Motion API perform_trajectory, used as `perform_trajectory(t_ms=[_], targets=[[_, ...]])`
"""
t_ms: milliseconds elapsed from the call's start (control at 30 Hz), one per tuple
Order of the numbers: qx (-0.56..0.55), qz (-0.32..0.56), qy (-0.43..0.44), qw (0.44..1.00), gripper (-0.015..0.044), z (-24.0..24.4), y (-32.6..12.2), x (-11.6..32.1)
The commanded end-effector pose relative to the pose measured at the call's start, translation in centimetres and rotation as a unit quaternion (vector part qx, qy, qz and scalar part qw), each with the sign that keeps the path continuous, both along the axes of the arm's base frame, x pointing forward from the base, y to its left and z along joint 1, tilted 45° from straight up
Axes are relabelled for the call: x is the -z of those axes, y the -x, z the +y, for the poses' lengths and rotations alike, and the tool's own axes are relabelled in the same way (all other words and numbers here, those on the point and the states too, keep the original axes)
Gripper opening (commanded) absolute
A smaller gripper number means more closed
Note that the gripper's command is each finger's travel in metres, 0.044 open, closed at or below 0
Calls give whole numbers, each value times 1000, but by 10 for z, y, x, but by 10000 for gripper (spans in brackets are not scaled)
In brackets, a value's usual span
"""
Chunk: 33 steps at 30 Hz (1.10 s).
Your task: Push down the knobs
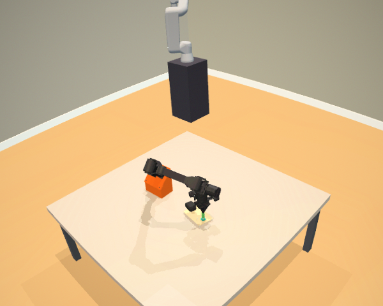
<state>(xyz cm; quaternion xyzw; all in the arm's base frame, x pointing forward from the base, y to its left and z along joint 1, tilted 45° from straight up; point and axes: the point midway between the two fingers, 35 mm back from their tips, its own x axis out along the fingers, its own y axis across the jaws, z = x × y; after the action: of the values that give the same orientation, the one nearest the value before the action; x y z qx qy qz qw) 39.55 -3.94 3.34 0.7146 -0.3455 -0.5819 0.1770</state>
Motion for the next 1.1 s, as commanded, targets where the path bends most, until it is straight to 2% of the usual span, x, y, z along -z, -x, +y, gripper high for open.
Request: perform_trajectory(t_ms=[0,1067], targets=[[0,1,2,1000,0,0,0,0],[0,1,2,1000,0,-3,0,2]])
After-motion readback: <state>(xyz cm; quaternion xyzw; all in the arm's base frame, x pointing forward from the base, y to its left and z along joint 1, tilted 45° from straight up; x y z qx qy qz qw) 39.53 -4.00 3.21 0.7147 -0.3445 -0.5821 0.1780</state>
